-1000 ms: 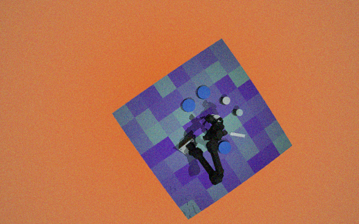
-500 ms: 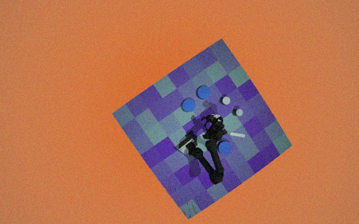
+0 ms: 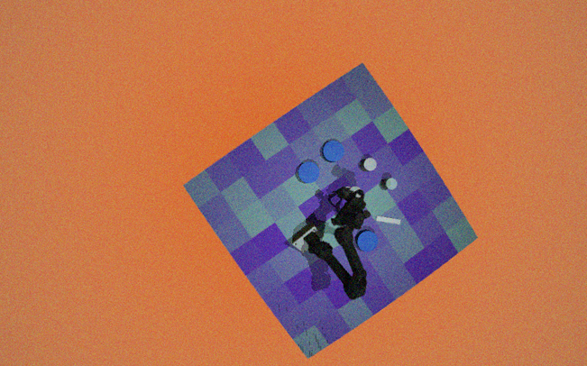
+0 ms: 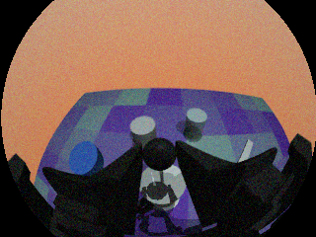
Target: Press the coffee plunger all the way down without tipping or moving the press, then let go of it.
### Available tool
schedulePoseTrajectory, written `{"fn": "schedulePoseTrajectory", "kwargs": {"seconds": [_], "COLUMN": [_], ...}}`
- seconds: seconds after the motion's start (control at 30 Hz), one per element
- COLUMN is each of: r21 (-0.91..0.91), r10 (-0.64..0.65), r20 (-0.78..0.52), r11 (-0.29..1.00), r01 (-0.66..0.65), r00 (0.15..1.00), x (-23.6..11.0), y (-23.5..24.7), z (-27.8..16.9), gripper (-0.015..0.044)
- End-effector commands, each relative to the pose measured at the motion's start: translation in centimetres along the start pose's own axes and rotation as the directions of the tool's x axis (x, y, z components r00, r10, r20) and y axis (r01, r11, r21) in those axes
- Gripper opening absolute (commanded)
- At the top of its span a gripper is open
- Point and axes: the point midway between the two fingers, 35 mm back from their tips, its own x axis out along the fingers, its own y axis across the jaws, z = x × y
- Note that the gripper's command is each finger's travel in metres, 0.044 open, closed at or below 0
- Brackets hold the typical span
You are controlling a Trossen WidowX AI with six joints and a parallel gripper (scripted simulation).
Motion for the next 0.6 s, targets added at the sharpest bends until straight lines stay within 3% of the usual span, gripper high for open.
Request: {"fn": "schedulePoseTrajectory", "kwargs": {"seconds": [0.0, 0.57], "r21": [-0.037, -0.040], "r10": [0.001, -0.005], "r20": [-0.054, -0.048], "r11": [0.999, 0.999], "r01": [-0.003, 0.003], "r00": [0.999, 0.999], "x": [1.0, 2.7], "y": [0.2, -0.2], "z": [-2.7, -4.5], "gripper": [0.0114, 0.0114]}}
